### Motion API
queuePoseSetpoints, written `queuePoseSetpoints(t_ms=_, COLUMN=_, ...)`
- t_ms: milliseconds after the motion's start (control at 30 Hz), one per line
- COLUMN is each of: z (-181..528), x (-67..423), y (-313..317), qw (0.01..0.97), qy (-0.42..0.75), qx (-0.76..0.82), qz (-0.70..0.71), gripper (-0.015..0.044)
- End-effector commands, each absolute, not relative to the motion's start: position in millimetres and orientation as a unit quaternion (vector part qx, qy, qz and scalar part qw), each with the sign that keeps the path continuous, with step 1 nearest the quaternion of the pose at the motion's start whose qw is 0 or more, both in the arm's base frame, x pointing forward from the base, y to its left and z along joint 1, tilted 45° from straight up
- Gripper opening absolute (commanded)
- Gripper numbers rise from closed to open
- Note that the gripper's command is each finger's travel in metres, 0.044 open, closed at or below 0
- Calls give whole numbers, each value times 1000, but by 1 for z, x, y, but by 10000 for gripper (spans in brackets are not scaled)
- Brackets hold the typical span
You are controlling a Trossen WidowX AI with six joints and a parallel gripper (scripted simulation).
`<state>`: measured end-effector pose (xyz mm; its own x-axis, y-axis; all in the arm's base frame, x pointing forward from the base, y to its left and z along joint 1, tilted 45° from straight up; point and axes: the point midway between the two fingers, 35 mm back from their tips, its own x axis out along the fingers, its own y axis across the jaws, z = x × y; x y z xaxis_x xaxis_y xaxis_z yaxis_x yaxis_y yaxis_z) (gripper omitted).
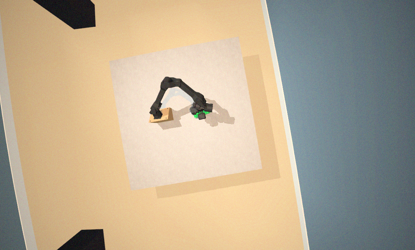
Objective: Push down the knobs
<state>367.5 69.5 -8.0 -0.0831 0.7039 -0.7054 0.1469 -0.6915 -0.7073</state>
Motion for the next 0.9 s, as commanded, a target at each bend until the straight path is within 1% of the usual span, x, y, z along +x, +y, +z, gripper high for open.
queuePoseSetpoints(t_ms=0, z=-7, x=329, y=53, qw=212, qy=-328, qx=-643, qz=659, gripper=440)
queuePoseSetpoints(t_ms=233, z=-5, x=246, y=39, qw=212, qy=-329, qx=-642, qz=659, gripper=440)
queuePoseSetpoints(t_ms=300, z=-5, x=229, y=38, qw=212, qy=-329, qx=-642, qz=659, gripper=440)
queuePoseSetpoints(t_ms=867, z=-5, x=227, y=38, qw=212, qy=-330, qx=-642, qz=659, gripper=440)
